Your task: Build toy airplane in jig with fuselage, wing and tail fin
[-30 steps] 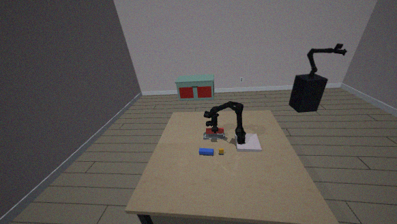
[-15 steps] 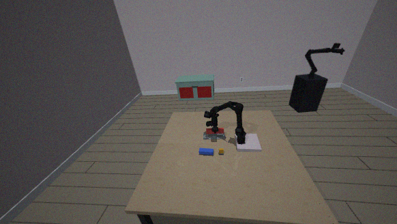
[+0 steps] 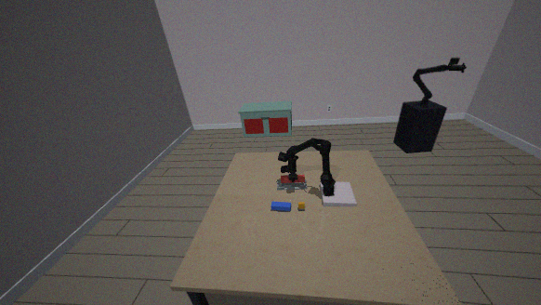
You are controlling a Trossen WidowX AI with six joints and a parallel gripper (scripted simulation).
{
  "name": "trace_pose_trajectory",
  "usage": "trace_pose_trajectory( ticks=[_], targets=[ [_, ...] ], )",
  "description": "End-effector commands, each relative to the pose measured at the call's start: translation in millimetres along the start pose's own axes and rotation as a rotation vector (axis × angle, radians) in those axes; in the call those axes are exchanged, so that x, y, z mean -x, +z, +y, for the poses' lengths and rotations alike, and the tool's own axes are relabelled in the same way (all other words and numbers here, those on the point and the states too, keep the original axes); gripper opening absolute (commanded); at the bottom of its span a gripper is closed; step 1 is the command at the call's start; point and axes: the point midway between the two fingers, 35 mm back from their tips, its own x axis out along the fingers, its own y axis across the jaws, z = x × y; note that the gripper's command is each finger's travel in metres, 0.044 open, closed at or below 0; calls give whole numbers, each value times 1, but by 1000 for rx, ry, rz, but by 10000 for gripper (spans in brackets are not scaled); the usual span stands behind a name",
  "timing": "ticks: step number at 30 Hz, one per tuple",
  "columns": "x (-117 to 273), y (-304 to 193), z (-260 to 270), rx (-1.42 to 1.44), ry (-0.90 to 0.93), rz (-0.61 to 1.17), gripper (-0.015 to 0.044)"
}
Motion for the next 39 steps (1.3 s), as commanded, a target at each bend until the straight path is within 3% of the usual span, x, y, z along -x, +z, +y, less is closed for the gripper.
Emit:
trace_pose_trajectory(
  ticks=[1, 23, 28, 33, 39],
  targets=[
    [-10, -2, 0, 4, 3, 11, 195],
    [-33, -3, 0, 4, 3, 11, 195],
    [-31, -2, 0, 0, 3, 6, 161],
    [-31, -2, 0, 0, 3, 6, 30],
    [-31, -2, 0, 0, 3, 6, 188]
  ],
)
